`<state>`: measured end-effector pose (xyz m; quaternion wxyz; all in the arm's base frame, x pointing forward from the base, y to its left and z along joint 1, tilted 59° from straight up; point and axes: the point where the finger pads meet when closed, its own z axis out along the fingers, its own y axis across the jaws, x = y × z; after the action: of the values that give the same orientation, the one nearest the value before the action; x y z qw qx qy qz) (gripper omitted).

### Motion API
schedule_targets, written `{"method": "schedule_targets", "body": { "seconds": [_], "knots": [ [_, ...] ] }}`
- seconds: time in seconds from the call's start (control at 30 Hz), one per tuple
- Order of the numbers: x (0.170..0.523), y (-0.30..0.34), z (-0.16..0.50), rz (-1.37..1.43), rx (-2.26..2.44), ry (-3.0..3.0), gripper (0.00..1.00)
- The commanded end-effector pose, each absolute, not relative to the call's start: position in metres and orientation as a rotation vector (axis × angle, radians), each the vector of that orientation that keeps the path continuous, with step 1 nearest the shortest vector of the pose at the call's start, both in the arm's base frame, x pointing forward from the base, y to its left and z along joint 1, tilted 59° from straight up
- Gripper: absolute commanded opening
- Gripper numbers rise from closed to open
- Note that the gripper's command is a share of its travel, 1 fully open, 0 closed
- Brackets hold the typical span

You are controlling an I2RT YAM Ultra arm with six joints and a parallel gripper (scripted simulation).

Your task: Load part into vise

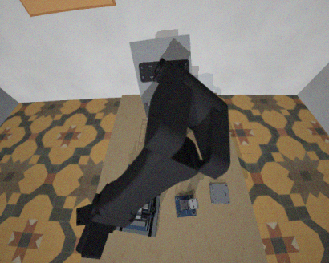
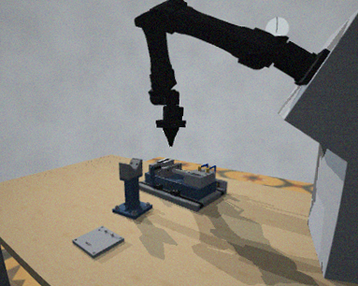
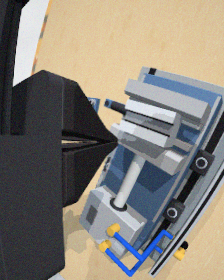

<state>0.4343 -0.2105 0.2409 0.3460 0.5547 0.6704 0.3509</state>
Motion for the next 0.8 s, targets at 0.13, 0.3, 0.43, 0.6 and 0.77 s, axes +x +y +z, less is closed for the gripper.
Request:
{"method": "schedule_targets", "body": {
  "seconds": [0.13,0.3,0.43,0.6,0.77],
  "knots": [
    [0.4280,-0.2019,0.2403,1.050,1.736,1.498,0.00],
    [0.4245,-0.2030,0.2393,1.091,1.827,1.417,0.00],
    [0.4254,-0.1986,0.2388,1.113,1.856,1.396,0.00],
    [0.4256,-0.2007,0.2345,1.111,1.868,1.394,0.00],
    [0.4244,-0.1998,0.2326,1.110,1.880,1.397,0.00]
  ]
}}
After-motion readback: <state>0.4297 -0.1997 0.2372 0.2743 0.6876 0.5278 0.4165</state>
